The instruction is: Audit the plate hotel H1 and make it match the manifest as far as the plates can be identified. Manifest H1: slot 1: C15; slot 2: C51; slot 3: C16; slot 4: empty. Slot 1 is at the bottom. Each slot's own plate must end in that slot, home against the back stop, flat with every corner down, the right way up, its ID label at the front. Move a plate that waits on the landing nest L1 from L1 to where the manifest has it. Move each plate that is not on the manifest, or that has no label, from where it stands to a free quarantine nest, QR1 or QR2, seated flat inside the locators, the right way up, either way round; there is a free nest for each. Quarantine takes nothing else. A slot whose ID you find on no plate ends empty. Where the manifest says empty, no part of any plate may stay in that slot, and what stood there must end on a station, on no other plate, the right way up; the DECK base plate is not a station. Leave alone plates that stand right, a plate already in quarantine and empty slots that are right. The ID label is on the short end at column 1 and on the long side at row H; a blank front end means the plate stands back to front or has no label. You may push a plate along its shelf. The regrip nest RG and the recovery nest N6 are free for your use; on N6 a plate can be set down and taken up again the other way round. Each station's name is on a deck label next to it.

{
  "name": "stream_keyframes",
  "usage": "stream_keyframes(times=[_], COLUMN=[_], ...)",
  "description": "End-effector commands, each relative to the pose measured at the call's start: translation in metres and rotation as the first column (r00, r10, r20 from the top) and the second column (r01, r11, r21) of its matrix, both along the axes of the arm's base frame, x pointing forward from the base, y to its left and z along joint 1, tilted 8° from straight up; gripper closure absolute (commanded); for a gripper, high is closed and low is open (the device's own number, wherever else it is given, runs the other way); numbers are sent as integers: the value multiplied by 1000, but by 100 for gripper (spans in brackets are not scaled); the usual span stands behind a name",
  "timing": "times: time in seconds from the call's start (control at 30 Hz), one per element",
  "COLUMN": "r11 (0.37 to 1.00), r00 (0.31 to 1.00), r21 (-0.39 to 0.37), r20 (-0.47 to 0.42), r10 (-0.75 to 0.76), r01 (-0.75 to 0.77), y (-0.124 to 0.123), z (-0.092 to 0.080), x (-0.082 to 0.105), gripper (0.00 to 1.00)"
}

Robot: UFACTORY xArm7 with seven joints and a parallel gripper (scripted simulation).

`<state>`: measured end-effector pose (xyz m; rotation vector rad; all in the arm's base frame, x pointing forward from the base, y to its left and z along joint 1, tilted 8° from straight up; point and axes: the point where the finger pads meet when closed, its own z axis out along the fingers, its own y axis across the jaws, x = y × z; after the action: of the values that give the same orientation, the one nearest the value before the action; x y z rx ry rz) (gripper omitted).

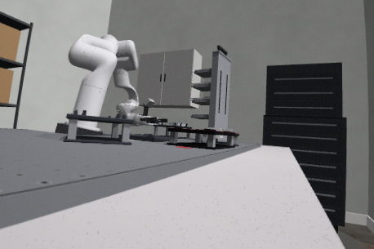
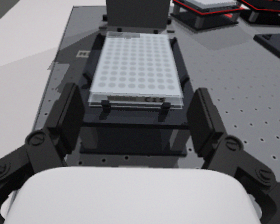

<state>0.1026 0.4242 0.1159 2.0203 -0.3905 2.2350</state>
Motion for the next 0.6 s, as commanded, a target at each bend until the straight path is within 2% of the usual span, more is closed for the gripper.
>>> stream_keyframes(times=[0.0,0.57], r11=[1000,1000], r00=[1000,1000], r21=[3,3], r20=[0,0], r10=[0,0], r01=[0,0], y=[0,-2], z=[1,2], x=[1,11], gripper=[0,0])
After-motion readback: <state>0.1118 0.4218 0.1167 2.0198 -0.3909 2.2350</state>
